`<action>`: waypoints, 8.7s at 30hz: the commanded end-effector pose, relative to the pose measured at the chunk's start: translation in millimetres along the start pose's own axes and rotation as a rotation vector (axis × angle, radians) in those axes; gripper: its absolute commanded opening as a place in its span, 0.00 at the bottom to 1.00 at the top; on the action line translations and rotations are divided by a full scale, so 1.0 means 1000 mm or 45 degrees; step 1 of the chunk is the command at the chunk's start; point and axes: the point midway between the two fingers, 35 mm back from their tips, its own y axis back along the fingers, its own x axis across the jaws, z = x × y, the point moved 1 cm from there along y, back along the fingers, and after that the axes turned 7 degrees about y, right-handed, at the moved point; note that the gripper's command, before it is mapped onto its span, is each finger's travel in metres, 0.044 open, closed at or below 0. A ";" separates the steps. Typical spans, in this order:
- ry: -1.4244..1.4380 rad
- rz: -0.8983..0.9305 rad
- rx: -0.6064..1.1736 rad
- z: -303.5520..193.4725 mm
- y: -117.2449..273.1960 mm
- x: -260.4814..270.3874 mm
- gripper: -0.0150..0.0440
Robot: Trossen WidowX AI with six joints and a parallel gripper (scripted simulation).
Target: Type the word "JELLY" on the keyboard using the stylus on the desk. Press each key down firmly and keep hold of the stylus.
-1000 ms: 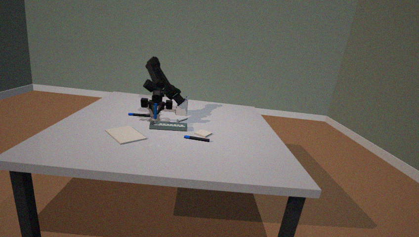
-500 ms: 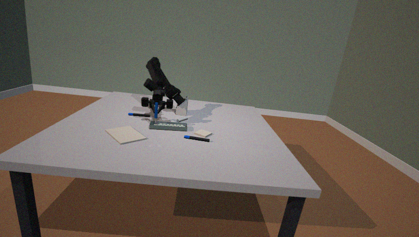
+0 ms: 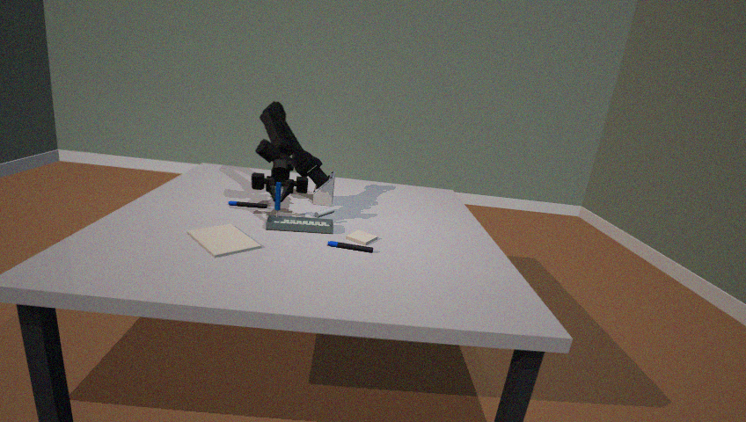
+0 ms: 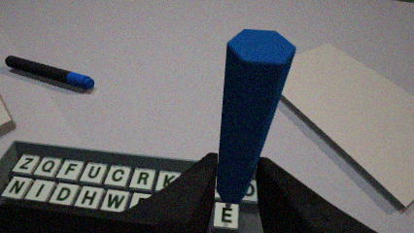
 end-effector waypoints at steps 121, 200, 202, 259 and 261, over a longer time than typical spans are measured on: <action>-0.001 0.018 0.095 0.018 0.005 0.000 0.39; -0.013 0.000 0.006 0.000 0.017 0.097 0.39; -0.013 -0.001 0.006 -0.001 0.016 0.097 0.39; -0.012 -0.001 0.006 -0.016 0.008 0.099 0.39; -0.012 -0.001 0.006 -0.016 0.008 0.099 0.39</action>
